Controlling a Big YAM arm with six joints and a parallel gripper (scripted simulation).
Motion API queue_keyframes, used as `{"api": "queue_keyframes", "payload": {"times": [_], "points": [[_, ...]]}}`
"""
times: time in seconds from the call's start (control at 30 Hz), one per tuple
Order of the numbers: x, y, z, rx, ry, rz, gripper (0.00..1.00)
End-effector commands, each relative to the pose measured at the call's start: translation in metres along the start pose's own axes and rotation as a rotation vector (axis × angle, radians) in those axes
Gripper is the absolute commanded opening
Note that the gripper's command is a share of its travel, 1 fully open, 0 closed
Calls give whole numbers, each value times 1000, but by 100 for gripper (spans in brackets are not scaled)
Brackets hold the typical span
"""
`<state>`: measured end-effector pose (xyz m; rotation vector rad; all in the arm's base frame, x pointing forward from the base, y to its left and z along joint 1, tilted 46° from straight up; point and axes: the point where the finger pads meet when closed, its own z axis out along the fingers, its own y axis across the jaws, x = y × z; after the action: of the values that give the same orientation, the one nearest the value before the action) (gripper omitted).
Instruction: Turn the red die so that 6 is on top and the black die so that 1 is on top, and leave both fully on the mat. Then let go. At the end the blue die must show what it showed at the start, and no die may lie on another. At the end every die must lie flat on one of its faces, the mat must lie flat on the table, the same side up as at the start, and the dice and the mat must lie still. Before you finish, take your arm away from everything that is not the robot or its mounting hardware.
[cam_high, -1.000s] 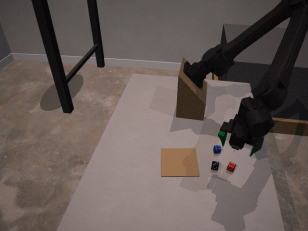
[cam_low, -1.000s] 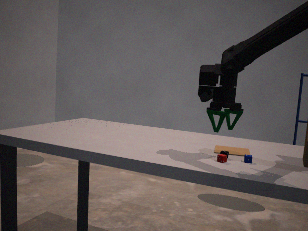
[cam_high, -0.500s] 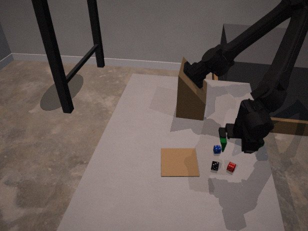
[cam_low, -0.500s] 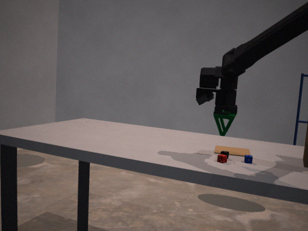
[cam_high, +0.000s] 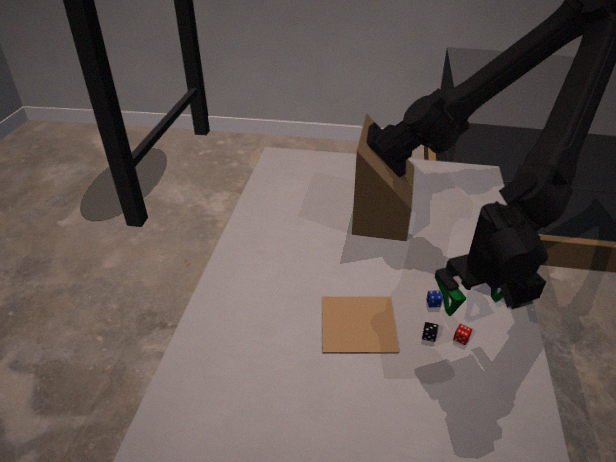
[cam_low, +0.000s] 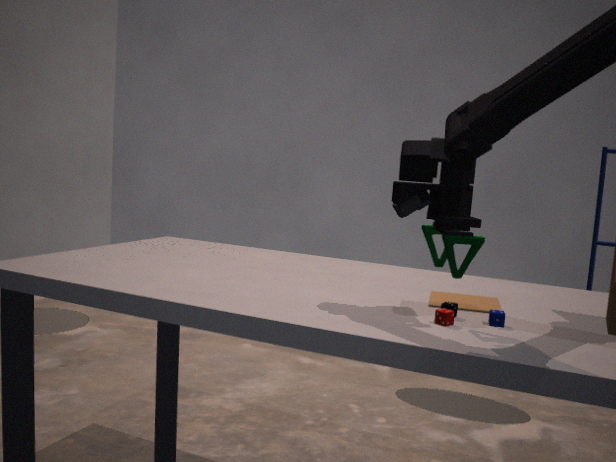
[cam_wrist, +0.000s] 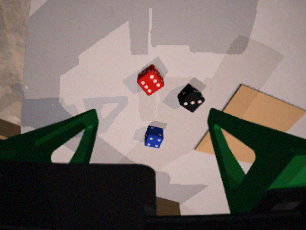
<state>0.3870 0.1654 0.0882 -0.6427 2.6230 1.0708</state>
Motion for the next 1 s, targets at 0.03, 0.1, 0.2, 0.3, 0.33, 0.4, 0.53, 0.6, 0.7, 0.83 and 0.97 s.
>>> {"api": "queue_keyframes", "payload": {"times": [0.03, 0.1, 0.2, 0.3, 0.33, 0.4, 0.53, 0.6, 0.7, 0.83, 0.97], "points": [[3, 0, 4, -8, 9, -162, 100], [-14, 3, 0, -1, -8, -237, 100], [-18, 2, -5, 11, -28, -310, 100], [-15, 0, -4, 10, -25, -333, 100], [-15, 0, -4, 10, -24, -333, 100], [-15, 0, -4, 10, -24, -333, 40], [-15, 0, -4, 10, -24, -333, 40], [-15, 0, -4, 10, -24, -333, 40], [-15, 0, -4, 10, -24, -333, 40], [-15, 0, -4, 10, -24, -333, 40], [-15, 0, -4, 10, -24, -333, 40]]}}
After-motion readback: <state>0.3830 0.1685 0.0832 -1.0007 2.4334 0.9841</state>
